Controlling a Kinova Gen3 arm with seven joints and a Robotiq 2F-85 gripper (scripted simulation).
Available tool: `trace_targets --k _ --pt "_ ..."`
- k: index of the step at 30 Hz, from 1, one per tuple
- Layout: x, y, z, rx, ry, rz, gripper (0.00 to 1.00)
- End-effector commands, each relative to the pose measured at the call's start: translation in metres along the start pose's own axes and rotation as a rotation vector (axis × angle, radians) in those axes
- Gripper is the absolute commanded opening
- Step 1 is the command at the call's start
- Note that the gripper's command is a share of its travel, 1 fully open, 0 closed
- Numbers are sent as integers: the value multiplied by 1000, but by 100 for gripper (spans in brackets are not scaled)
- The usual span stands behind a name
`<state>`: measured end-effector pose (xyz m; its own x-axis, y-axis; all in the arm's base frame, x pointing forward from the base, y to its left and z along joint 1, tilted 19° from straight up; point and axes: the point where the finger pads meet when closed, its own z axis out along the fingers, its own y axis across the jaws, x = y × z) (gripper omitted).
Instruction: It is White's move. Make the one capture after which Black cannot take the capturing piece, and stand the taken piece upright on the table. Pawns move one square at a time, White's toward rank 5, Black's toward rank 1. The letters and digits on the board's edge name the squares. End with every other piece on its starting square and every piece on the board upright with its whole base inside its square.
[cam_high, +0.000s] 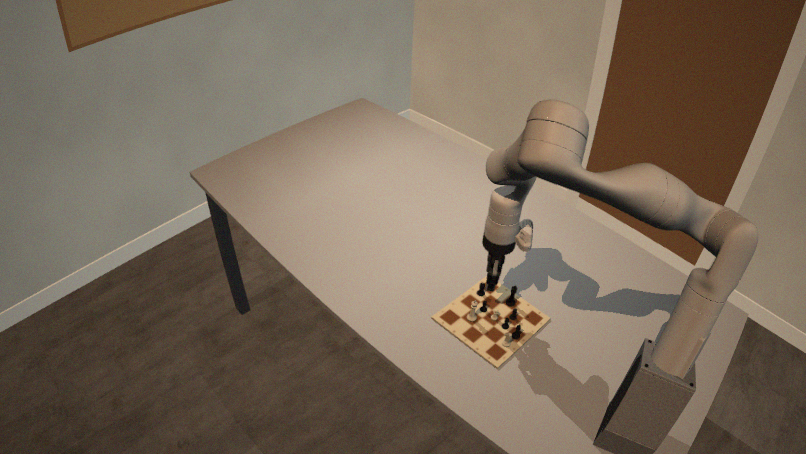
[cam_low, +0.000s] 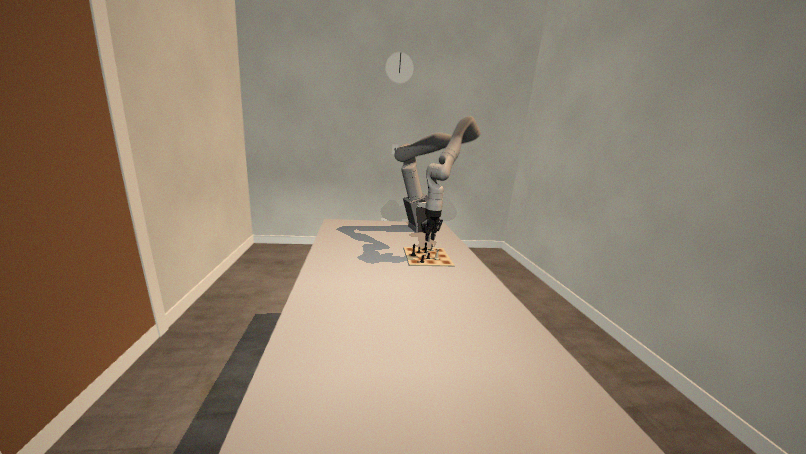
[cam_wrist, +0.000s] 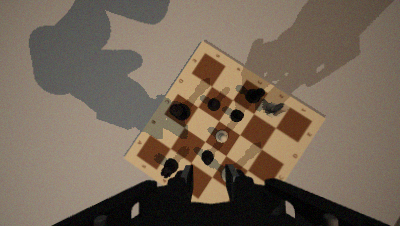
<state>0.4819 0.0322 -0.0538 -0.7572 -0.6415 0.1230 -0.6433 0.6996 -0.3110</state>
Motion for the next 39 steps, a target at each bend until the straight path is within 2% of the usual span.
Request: trace_targets --k 1,21,39 --pt "-1 0 -1 0 -2 0 34" --pt "-1 0 4 1 -5 -5 34" --pt "-2 -1 30 1 -5 -5 34"
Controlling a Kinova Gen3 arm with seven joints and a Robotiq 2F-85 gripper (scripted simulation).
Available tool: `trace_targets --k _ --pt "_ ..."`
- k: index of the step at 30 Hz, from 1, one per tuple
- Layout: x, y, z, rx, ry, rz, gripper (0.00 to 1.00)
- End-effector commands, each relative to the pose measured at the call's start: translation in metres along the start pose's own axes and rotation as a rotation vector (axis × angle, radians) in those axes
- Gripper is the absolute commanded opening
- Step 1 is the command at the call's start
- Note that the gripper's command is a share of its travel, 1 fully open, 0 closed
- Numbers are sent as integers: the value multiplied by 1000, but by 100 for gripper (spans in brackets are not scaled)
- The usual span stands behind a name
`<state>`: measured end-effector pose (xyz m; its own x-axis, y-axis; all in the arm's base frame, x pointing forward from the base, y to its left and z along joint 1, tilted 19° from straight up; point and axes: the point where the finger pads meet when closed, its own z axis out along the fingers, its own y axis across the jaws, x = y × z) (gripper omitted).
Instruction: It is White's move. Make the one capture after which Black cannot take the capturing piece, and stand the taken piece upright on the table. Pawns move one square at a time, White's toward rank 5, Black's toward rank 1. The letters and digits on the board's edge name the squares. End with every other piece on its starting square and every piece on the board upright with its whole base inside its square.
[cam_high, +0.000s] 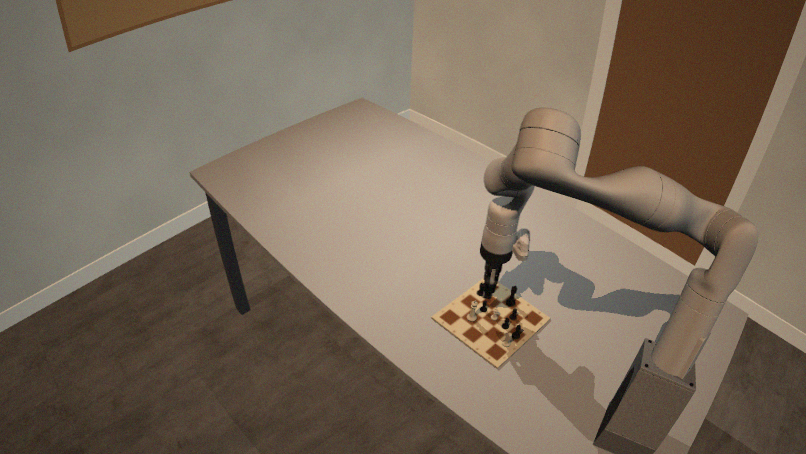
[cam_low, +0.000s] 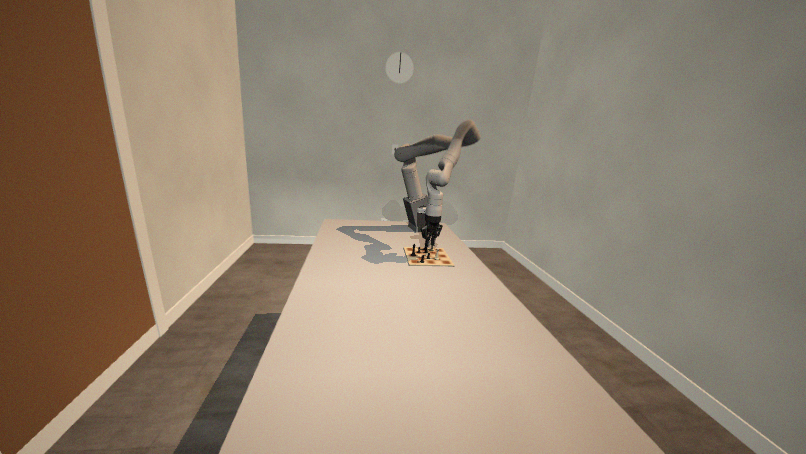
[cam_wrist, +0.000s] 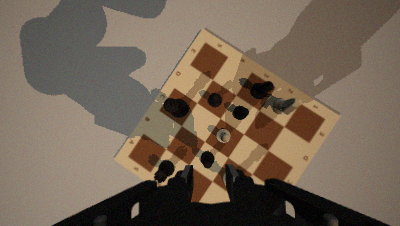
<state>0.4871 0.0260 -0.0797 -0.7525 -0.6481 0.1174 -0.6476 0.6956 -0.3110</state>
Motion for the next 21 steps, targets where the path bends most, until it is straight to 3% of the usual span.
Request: trace_targets --k 1,21 --pt "1 -1 5 1 3 1 34" --pt "0 -1 25 1 3 1 34"
